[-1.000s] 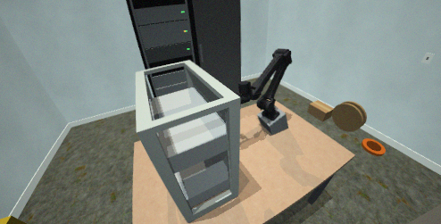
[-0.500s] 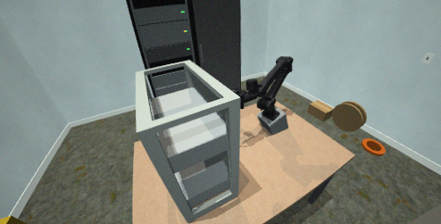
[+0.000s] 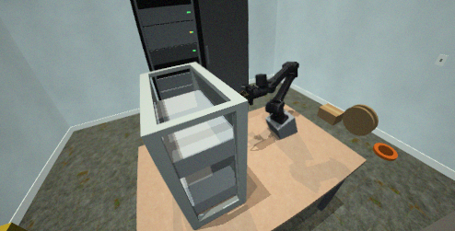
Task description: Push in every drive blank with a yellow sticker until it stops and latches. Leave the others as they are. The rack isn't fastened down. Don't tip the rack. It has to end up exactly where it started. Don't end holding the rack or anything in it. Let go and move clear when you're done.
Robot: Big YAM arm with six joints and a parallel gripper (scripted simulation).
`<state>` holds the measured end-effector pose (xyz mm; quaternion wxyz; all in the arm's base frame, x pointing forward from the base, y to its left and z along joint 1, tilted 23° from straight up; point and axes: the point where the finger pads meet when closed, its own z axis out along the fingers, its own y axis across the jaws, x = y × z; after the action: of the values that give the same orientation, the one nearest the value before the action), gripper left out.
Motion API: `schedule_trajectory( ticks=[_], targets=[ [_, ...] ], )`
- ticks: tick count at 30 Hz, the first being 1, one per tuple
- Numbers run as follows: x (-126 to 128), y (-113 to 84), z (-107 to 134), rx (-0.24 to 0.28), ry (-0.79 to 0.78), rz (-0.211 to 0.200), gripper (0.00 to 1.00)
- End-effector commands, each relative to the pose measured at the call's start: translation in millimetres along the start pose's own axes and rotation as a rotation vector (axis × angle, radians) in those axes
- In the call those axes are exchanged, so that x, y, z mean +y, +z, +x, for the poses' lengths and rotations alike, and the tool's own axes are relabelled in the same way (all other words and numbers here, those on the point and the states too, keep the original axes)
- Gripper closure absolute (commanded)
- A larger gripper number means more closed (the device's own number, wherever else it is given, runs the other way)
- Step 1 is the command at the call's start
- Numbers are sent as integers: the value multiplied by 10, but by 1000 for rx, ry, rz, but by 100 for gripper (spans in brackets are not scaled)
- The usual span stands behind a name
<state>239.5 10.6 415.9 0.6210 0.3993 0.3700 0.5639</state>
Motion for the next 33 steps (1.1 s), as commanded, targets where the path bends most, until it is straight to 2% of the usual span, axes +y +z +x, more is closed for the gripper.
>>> schedule_trajectory(
  ticks=[1, 2, 3, 11, 13, 16, 18, 19, 21, 23, 33],
  targets=[
    [-105, 47, 74, 15, -28, 23, 100],
    [-40, 85, 20, -2, -33, 10, 100],
    [301, 161, -20, -11, -15, -43, 100],
    [269, 631, 0, -8, 0, -43, 100],
    [269, 631, 0, -8, 0, -43, 100],
    [260, 743, 3, -7, -1, -43, 100],
    [258, 764, 4, -7, -2, -43, 100],
    [89, 727, 13, -4, -8, -15, 100],
    [-43, 708, 20, -2, -15, 21, 100],
    [34, 673, 7, -3, -11, 2, 100],
    [-8, 693, 16, -2, -13, 12, 100]
  ],
)
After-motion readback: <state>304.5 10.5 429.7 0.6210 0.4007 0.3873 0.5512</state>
